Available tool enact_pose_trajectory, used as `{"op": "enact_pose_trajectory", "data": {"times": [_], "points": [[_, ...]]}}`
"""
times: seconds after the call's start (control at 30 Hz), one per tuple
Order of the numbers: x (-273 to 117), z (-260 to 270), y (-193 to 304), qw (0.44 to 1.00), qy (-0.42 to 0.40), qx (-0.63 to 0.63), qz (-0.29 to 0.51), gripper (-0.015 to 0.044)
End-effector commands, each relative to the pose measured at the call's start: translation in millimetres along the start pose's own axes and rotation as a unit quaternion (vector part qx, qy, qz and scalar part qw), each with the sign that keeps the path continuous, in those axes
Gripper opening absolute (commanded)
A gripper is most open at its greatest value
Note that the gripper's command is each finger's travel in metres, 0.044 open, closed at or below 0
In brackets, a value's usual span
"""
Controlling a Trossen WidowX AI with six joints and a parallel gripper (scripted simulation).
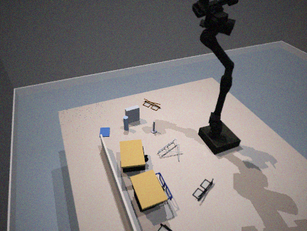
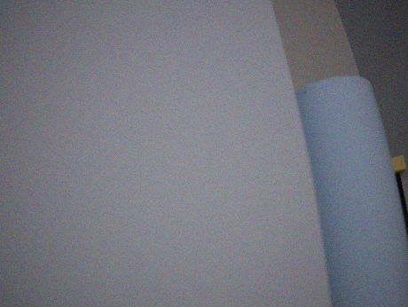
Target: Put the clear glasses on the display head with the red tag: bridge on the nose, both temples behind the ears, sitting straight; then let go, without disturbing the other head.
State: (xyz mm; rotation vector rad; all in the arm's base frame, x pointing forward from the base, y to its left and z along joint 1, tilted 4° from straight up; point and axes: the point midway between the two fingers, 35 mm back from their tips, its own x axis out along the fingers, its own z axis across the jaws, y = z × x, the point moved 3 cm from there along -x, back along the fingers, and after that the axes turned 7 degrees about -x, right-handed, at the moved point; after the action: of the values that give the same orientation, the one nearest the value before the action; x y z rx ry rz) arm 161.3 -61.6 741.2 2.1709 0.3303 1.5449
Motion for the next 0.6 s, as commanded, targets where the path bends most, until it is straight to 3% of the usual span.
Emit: {"op": "enact_pose_trajectory", "data": {"times": [0.0, 0.23, 0.37, 0.53, 0.57], "points": [[0.0, 0.0, 0.0, 1.000, 0.000, 0.000, 0.000, 0.0426], [0.0, 0.0, 0.0, 1.000, 0.000, 0.000, 0.000, 0.0440], [-2.9, 14.9, 6.8, 0.999, -0.015, 0.031, 0.020, 0.0335], [-17.1, 70.3, 24.3, 0.985, -0.070, 0.135, 0.088, 0.0204], [-21.0, 82.8, 26.6, 0.979, -0.082, 0.156, 0.102, 0.0200]]}}
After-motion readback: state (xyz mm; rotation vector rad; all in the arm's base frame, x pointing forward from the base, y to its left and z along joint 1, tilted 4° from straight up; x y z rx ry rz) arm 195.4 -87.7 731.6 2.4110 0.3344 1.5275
